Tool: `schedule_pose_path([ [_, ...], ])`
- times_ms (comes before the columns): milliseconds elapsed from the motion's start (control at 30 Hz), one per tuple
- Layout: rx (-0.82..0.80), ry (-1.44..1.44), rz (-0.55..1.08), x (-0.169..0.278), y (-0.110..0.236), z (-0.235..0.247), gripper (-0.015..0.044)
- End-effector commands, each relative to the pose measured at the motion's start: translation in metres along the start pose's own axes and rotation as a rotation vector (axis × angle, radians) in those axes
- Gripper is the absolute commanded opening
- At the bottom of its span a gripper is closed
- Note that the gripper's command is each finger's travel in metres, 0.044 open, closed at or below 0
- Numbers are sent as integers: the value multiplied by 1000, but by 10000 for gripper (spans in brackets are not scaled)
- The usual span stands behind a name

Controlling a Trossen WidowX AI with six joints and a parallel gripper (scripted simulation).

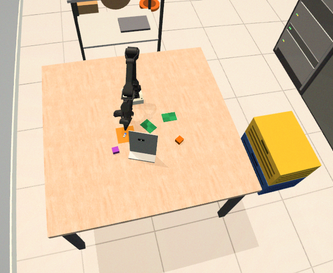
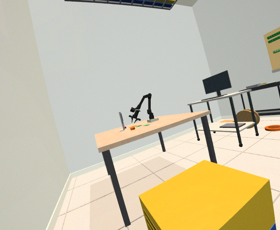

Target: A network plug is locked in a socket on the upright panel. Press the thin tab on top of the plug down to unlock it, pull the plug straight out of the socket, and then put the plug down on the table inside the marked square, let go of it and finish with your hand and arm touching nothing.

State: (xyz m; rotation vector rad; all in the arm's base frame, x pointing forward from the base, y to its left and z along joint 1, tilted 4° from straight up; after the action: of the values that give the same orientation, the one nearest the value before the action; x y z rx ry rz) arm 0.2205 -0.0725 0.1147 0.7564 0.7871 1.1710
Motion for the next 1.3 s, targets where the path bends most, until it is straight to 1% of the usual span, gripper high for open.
schedule_pose_path([
  [0,-11,-7,-5,-1,8,7,156],
  [1267,-9,-6,-4,-6,66,37,156],
])
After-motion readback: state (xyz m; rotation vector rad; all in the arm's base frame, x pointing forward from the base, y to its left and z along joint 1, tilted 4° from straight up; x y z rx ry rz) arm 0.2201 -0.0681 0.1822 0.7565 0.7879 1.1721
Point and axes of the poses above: the point midway between the two fingers, 35 mm back from their tips, its own y axis back along the fingers, its own z axis across the jaws, x = y × z, the point moved 10 cm from there along y, back along the fingers, and after that the axes turned 9 degrees about y, right-handed, at the moved point
